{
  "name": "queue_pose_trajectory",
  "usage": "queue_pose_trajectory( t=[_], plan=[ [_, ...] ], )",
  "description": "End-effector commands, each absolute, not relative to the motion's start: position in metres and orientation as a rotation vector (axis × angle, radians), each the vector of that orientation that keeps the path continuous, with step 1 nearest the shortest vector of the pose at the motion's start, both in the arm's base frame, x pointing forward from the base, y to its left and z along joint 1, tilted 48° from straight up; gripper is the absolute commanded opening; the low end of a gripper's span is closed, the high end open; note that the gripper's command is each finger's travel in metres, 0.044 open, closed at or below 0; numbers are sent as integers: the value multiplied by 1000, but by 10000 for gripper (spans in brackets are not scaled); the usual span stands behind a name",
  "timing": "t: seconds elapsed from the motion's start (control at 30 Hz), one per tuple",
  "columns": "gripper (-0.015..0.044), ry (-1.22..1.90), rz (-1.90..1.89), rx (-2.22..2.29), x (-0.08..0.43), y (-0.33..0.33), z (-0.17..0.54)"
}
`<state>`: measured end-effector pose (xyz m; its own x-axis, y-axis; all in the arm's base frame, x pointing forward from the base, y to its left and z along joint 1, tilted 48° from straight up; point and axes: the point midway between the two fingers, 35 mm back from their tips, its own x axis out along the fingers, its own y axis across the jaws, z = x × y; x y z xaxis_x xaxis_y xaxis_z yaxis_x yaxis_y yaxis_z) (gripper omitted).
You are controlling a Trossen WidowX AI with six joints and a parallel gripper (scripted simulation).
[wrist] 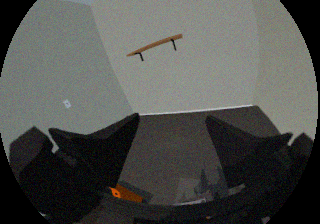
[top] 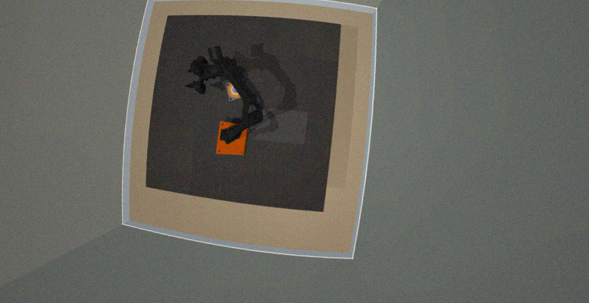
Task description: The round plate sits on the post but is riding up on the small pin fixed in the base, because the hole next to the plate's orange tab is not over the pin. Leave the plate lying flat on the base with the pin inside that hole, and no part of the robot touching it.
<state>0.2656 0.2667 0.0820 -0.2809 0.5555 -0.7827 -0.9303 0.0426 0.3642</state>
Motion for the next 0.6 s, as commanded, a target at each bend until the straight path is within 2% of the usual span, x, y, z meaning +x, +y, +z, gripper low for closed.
queue_pose_trajectory(
  t=[0.0, 0.2, 0.3, 0.47, 0.57],
  plan=[
    [374, 1084, 1534, -490, 266, 264, 79],
    [216, 1528, 812, -554, 282, 163, 18],
    [137, 1594, 594, -567, 283, 133, 8],
    [6, 1628, -141, -618, 278, 34, -2],
    [0, 1586, -337, -635, 274, 8, 0]
  ],
)
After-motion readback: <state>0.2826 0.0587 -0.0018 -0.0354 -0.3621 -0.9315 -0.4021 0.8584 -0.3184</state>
